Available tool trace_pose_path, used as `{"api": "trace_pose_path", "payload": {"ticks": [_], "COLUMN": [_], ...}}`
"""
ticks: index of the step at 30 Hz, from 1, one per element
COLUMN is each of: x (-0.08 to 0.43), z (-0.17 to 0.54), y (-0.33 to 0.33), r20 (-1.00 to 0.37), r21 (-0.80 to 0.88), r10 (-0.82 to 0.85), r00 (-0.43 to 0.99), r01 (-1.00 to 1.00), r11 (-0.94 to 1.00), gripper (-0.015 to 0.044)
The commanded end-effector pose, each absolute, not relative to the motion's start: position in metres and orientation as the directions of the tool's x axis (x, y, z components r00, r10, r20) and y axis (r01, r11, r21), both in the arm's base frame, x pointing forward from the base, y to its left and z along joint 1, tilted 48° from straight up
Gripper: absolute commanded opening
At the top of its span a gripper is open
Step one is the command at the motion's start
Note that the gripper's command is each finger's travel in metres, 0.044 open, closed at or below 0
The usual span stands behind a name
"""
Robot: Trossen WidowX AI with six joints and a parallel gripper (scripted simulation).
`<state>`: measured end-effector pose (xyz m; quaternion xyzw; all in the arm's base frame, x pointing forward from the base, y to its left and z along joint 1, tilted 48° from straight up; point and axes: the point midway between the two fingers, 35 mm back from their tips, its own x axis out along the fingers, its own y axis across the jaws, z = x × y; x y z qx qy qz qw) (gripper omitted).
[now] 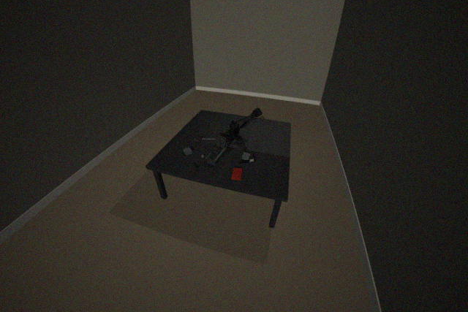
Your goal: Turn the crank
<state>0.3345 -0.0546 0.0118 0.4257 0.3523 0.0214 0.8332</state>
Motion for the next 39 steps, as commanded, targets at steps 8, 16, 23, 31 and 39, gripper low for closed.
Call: {"api": "trace_pose_path", "payload": {"ticks": [8,16,23,31,39], "x": [0.333,0.331,0.329,0.326,0.325], "z": [0.025,0.027,0.028,0.026,0.024], "y": [-0.067,-0.075,-0.083,-0.09,-0.094], "r20": [-0.558,-0.558,-0.558,-0.559,-0.559], "r21": [0.728,0.728,0.727,0.727,0.727], "r10": [0.336,0.336,0.336,0.335,0.335], "r00": [0.759,0.759,0.759,0.759,0.759], "r01": [0.253,0.253,0.253,0.253,0.253], "r11": [0.637,0.638,0.638,0.638,0.639], "gripper": [0.0,0.0,0.0,0.0,0.0]}}
